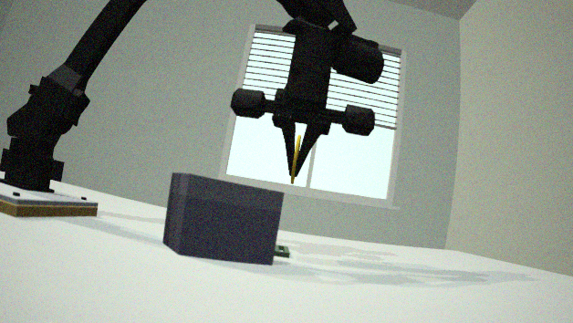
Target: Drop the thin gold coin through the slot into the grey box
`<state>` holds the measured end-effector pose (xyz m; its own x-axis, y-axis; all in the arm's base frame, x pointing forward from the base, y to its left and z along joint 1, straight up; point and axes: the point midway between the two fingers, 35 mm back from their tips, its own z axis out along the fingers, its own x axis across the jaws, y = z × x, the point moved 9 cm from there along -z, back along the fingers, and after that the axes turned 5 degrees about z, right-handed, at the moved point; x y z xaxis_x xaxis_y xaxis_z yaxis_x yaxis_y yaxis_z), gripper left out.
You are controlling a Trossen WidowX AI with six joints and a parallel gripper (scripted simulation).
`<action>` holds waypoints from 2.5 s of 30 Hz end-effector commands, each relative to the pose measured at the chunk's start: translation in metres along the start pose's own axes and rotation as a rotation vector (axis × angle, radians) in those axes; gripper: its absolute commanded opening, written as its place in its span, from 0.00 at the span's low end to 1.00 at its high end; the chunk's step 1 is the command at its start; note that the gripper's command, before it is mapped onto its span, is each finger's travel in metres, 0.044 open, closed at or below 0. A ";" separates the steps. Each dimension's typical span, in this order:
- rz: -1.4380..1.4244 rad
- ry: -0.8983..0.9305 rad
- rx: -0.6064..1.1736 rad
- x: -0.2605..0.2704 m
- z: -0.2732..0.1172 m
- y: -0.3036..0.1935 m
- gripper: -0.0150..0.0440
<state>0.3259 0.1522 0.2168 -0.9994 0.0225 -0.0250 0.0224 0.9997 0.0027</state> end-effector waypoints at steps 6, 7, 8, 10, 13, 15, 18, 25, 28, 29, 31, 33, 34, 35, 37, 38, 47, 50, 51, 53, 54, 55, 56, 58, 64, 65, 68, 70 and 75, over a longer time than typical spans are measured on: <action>0.293 -0.002 -0.006 -0.001 -0.003 0.003 0.25; 0.327 -0.002 -0.007 -0.001 -0.003 0.004 0.25; 0.361 -0.002 -0.007 -0.001 -0.003 0.004 0.25; 0.430 -0.002 -0.007 -0.002 -0.003 0.004 0.25; 0.533 -0.002 -0.007 -0.002 -0.003 0.005 0.25; 0.601 -0.001 -0.007 -0.002 -0.003 0.006 0.25; 0.704 -0.001 -0.007 -0.003 -0.003 0.007 0.25; 0.932 0.000 -0.008 -0.003 -0.003 0.009 0.25; 0.961 0.000 -0.008 -0.004 -0.004 0.009 0.25; 0.961 0.000 -0.008 -0.004 -0.004 0.009 0.25; 0.961 0.000 -0.008 -0.004 -0.004 0.009 0.25; 0.961 0.000 -0.008 -0.004 -0.004 0.009 0.25; 0.961 0.000 -0.008 -0.004 -0.004 0.009 0.25; 0.961 0.000 -0.008 -0.003 -0.004 0.007 0.25; 0.961 0.000 -0.007 -0.003 -0.004 0.003 0.25; 0.961 0.000 -0.007 -0.003 -0.004 0.000 0.25; 0.961 -0.001 -0.005 0.001 -0.006 -0.023 0.25; 0.961 -0.001 -0.004 0.002 -0.006 -0.031 0.25; 0.961 -0.001 -0.004 0.003 -0.006 -0.033 0.25; 0.962 -0.002 -0.004 0.004 -0.006 -0.039 0.25; 0.961 -0.002 -0.003 0.004 -0.006 -0.041 0.25; 0.961 -0.002 -0.003 0.005 -0.006 -0.044 0.25; 0.961 -0.002 -0.003 0.006 -0.006 -0.046 0.25; 0.961 -0.002 -0.003 0.007 -0.006 -0.051 0.25; 0.961 -0.002 -0.001 0.012 -0.006 -0.066 0.25; 0.961 -0.002 -0.001 0.013 -0.006 -0.068 0.25; 0.961 -0.002 0.000 0.016 -0.006 -0.076 0.25; 0.961 -0.002 0.000 0.017 -0.006 -0.081 0.25; 0.961 -0.003 0.001 0.023 -0.006 -0.092 0.25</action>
<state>0.3058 0.0696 0.2219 -0.5534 0.8328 -0.0169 0.8325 0.5536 0.0197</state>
